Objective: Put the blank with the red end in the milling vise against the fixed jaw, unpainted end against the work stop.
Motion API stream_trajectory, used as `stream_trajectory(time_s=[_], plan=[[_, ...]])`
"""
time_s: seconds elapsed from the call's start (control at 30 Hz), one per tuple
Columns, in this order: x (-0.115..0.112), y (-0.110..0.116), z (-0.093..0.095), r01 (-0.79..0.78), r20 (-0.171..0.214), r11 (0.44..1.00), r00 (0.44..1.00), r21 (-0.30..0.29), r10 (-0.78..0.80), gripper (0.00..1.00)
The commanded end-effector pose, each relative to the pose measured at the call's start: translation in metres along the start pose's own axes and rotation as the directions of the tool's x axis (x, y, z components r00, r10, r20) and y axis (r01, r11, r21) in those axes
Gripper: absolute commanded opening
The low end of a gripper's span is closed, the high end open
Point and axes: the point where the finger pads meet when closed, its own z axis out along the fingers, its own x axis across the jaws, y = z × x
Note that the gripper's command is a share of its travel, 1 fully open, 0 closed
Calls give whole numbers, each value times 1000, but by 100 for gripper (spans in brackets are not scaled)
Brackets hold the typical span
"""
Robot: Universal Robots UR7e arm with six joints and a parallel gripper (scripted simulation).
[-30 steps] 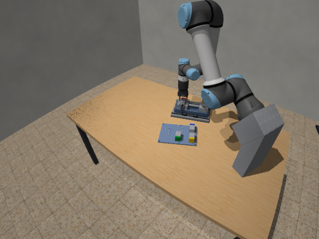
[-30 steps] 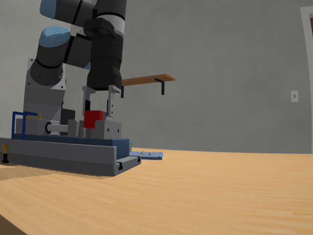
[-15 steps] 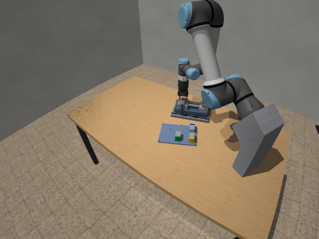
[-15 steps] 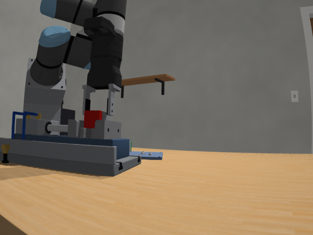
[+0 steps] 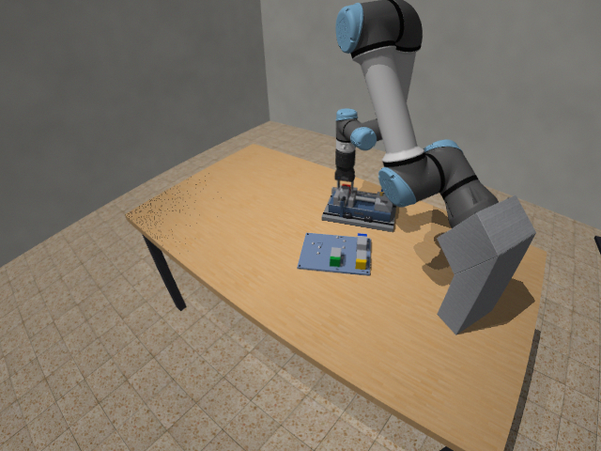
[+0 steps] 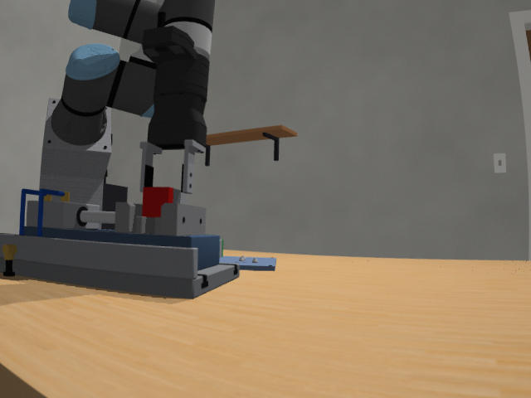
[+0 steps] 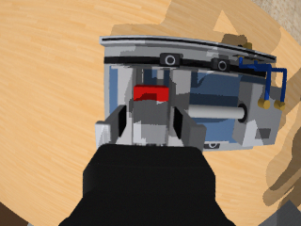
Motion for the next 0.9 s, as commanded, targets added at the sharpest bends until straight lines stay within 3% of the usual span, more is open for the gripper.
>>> stream_trajectory(time_s=[0.0,0.87], plan=[[0,0,-1,0,1,1000,1000,1,0,100],[0,0,-6,0,1,1000,1000,1,0,100]])
